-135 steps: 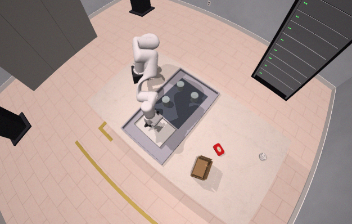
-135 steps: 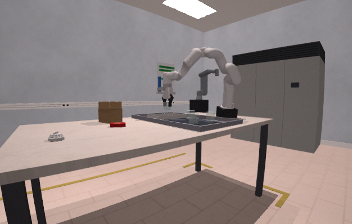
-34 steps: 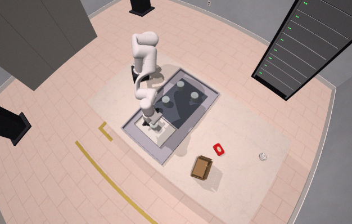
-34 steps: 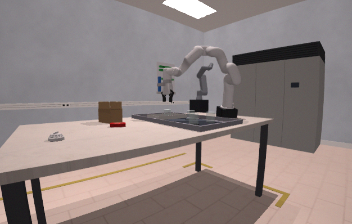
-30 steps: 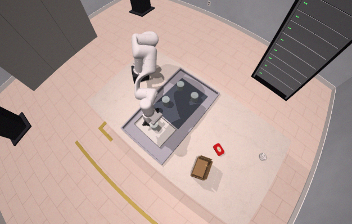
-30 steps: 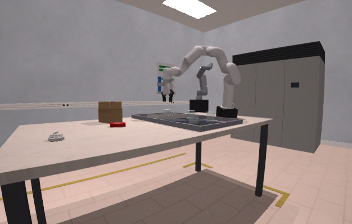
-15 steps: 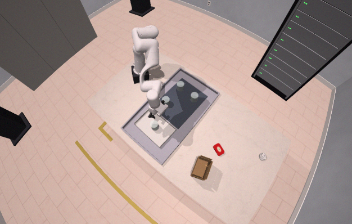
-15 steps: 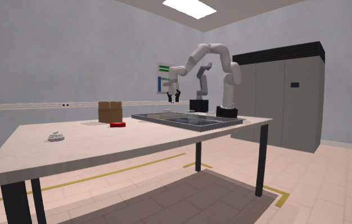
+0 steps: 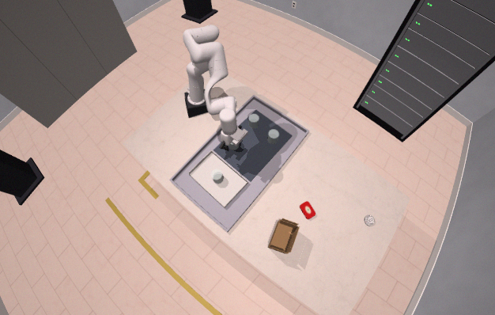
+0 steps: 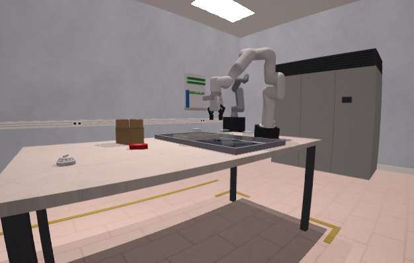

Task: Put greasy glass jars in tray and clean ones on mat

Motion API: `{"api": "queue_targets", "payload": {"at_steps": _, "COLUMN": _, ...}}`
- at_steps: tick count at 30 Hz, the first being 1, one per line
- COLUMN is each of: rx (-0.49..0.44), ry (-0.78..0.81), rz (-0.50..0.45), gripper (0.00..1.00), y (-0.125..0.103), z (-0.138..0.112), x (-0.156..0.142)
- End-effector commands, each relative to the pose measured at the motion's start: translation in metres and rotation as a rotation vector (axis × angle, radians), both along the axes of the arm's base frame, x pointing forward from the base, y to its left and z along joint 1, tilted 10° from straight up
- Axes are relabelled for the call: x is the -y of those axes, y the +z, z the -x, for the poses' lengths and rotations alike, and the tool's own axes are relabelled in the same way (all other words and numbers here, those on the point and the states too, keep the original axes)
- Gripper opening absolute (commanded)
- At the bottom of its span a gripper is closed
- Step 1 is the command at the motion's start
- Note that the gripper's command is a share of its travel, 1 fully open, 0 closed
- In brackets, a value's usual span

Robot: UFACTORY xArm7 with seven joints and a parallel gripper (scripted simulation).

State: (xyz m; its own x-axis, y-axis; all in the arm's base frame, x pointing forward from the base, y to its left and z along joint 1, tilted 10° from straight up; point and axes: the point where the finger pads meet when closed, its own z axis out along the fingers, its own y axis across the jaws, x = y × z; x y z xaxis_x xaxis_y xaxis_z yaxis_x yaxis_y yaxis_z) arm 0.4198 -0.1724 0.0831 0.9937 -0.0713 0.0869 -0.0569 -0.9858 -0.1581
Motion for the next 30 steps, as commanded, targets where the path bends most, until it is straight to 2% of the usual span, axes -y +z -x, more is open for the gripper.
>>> {"api": "queue_targets", "payload": {"at_steps": 1, "rx": 0.006, "ry": -0.007, "rz": 0.013, "gripper": 1.00, "y": 0.009, "z": 0.003, "x": -0.034}}
{"api": "queue_targets", "payload": {"at_steps": 2, "rx": 0.006, "ry": -0.007, "rz": 0.013, "gripper": 1.00, "y": 0.009, "z": 0.003, "x": -0.034}}
{"api": "queue_targets", "payload": {"at_steps": 17, "rx": 0.006, "ry": -0.007, "rz": 0.013, "gripper": 1.00, "y": 0.025, "z": 0.015, "x": -0.157}}
{"api": "queue_targets", "payload": {"at_steps": 19, "rx": 0.006, "ry": -0.007, "rz": 0.013, "gripper": 1.00, "y": 0.025, "z": 0.015, "x": -0.157}}
{"api": "queue_targets", "payload": {"at_steps": 30, "rx": 0.006, "ry": -0.007, "rz": 0.013, "gripper": 1.00, "y": 0.036, "z": 0.025, "x": -0.247}}
